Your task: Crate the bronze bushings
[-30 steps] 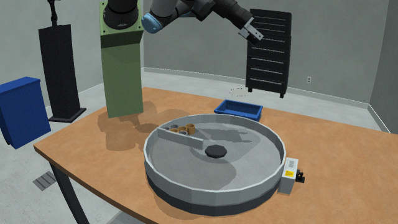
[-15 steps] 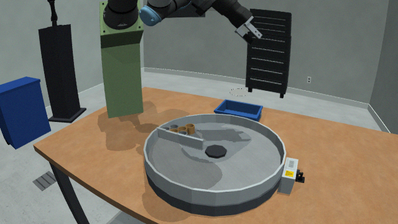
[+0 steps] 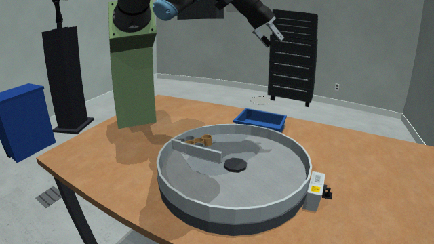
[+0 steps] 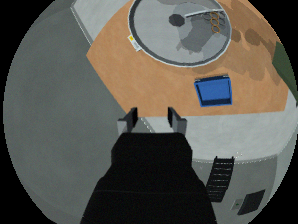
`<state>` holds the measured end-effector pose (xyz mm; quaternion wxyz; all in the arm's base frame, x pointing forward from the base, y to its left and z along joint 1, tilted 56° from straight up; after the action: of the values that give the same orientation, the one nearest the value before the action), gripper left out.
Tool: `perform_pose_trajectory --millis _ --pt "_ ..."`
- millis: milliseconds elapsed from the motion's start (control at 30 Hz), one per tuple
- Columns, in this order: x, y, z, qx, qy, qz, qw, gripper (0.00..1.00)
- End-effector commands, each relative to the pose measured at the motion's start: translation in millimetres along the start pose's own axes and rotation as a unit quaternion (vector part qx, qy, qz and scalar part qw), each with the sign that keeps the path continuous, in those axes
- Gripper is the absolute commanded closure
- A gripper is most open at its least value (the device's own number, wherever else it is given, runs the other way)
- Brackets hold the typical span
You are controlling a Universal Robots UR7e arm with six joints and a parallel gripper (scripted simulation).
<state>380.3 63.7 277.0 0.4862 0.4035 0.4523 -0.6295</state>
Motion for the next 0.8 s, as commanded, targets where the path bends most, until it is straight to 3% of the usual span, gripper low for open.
perform_pose_trajectory --millis 0,167,567,733,767 --pt "-0.7 0.0 -0.2 0.000 -0.003 -0.005 1.000 0.00" --pt "-3.2 -6.1 -4.8 0.002 -0.105 -0.073 0.992 0.00" --pt "-3.2 -6.1 -4.8 0.002 -0.105 -0.073 0.992 0.00" --pt "-5.1 -10.9 -11.3 0.003 -0.206 -0.140 0.969 0.00" --pt "-5.1 -10.9 -11.3 0.003 -0.206 -0.140 0.969 0.00"
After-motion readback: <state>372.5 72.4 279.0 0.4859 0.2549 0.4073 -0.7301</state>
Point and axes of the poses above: the point where the finger pads meet when closed, its own y axis out along the fingers, its own x axis across the jaws, z = x × y, the point moved 7 cm from there along -y, back along the fingers, and after that the axes turned 14 degrees about -y, right-handed, at the moved point
